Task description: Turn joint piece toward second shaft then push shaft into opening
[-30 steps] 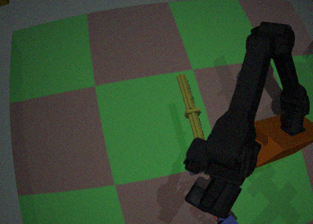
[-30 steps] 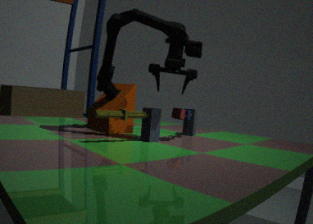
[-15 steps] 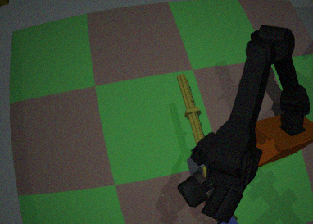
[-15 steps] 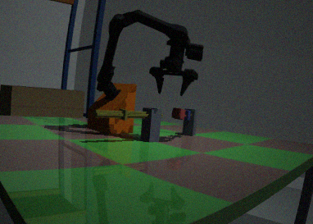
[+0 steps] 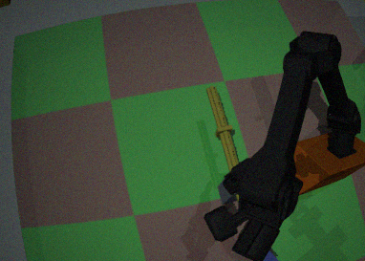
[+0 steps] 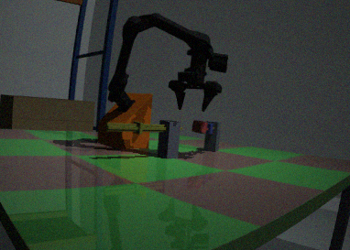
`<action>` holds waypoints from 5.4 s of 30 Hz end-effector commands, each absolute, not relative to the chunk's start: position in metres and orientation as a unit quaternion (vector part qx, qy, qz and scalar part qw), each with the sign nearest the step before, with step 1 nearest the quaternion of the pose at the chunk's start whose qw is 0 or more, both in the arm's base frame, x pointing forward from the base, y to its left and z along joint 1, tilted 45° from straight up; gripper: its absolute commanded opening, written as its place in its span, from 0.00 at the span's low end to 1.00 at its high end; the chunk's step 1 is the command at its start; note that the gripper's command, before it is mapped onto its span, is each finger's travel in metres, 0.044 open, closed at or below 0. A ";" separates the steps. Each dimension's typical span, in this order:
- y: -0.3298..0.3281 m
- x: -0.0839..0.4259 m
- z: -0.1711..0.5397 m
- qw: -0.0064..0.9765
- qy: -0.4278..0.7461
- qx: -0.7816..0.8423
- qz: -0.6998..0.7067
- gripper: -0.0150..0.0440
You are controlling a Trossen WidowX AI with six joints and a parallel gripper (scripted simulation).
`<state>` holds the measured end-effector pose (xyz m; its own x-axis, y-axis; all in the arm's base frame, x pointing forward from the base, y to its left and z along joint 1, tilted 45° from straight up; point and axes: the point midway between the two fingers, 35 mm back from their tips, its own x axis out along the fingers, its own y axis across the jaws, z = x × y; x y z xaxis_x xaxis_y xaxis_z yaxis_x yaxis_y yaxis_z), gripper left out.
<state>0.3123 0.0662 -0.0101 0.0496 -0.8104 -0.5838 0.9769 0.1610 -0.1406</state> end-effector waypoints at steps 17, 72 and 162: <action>0.034 0.307 -0.070 0.707 0.275 0.145 -0.635 1.00; 0.043 0.297 -0.120 0.707 0.274 0.145 -0.636 0.56; 0.044 0.296 -0.120 0.706 0.274 0.147 -0.636 0.50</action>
